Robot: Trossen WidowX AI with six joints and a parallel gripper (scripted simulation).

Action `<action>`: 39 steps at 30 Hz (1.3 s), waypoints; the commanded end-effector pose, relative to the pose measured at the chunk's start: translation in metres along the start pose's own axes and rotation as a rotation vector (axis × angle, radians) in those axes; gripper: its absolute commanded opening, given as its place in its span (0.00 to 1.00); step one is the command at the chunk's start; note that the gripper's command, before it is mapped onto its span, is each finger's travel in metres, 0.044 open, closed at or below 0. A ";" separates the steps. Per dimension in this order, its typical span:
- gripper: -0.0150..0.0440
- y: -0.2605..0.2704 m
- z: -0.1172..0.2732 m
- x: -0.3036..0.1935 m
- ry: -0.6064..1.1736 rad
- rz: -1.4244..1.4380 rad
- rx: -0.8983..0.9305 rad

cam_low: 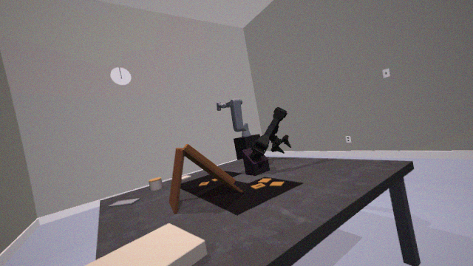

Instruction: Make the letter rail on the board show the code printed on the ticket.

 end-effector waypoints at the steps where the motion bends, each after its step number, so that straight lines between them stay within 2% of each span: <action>1: 0.98 0.000 0.003 0.000 0.007 0.007 -0.006; 3: 1.00 0.003 0.024 -0.004 0.069 0.068 -0.050; 11: 1.00 0.015 0.155 0.008 0.499 0.473 -0.243; 22: 1.00 0.029 0.301 0.098 1.216 1.085 -0.272; 31: 1.00 0.044 0.370 0.219 1.914 1.550 -0.052; 39: 1.00 0.062 0.378 0.333 2.600 1.809 0.370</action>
Point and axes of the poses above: the point midway between the two fingers, 35 mm back from their tips, its own z axis back along the fingers, its own y axis across the jaws, x = y × z, the point moved 7 cm from there along z, back along the fingers, and after that the axes turned 6 degrees about z, right-handed, at the moved point
